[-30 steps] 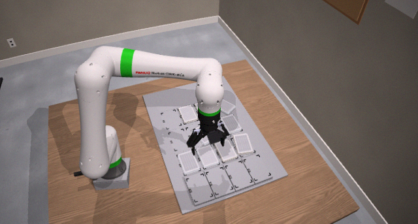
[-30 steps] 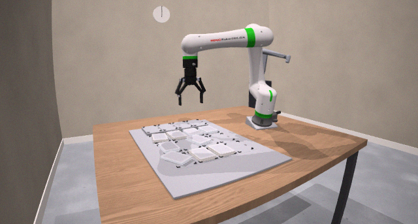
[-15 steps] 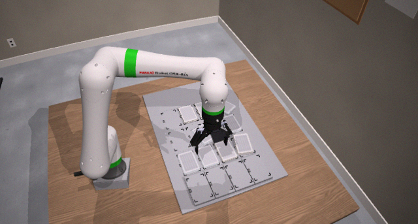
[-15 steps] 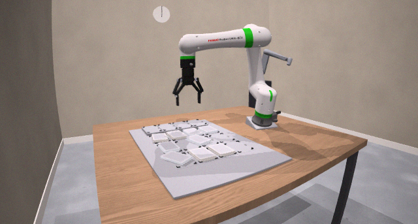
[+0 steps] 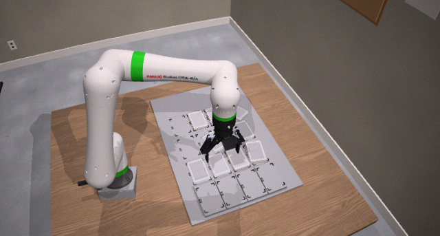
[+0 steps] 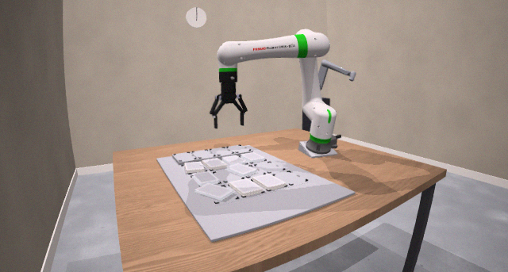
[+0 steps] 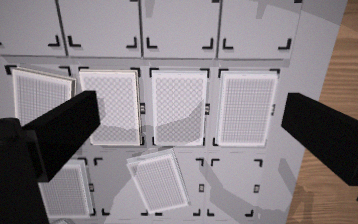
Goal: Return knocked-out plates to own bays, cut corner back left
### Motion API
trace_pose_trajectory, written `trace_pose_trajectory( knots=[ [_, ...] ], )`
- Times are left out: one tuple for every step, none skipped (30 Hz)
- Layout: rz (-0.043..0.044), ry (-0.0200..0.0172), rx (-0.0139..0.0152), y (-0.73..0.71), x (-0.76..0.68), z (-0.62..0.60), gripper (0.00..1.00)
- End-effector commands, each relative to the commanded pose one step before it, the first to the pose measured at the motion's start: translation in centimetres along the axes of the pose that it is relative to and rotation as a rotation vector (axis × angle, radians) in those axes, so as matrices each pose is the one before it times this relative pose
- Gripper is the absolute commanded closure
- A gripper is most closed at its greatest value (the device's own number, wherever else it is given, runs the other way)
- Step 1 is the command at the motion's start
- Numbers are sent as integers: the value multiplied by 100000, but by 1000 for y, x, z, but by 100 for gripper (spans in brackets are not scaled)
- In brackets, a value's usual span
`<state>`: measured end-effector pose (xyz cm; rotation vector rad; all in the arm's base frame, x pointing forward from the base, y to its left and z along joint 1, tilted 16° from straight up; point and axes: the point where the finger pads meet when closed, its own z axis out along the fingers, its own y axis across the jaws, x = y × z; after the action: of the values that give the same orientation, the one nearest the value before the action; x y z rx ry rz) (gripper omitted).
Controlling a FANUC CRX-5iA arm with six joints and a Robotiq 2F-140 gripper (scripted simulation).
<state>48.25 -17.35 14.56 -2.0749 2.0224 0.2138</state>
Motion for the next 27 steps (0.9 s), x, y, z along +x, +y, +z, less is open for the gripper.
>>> trace_pose_trajectory(
  knots=[
    [-19, 118, 152, -33, 29, -94, 0],
    [0, 0, 0, 0, 0, 0, 0],
    [0, 0, 0, 0, 0, 0, 0],
    [0, 0, 0, 0, 0, 0, 0],
    [0, 0, 0, 0, 0, 0, 0],
    [0, 0, 0, 0, 0, 0, 0],
    [0, 0, 0, 0, 0, 0, 0],
    [0, 0, 0, 0, 0, 0, 0],
    [0, 0, 0, 0, 0, 0, 0],
    [0, 0, 0, 0, 0, 0, 0],
    [0, 0, 0, 0, 0, 0, 0],
    [0, 0, 0, 0, 0, 0, 0],
    [0, 0, 0, 0, 0, 0, 0],
    [0, 0, 0, 0, 0, 0, 0],
    [0, 0, 0, 0, 0, 0, 0],
    [0, 0, 0, 0, 0, 0, 0],
    [0, 0, 0, 0, 0, 0, 0],
    [0, 0, 0, 0, 0, 0, 0],
    [0, 0, 0, 0, 0, 0, 0],
    [0, 0, 0, 0, 0, 0, 0],
    [-3, -7, -4, -6, -390, -1, 0],
    [2, 3, 1, 1, -409, 2, 0],
    [0, -1, 0, 0, -400, 0, 0],
    [0, -1, 0, 0, -400, 0, 0],
    [0, -1, 0, 0, -400, 0, 0],
    [0, -1, 0, 0, -400, 0, 0],
    [0, -1, 0, 0, -400, 0, 0]
  ],
)
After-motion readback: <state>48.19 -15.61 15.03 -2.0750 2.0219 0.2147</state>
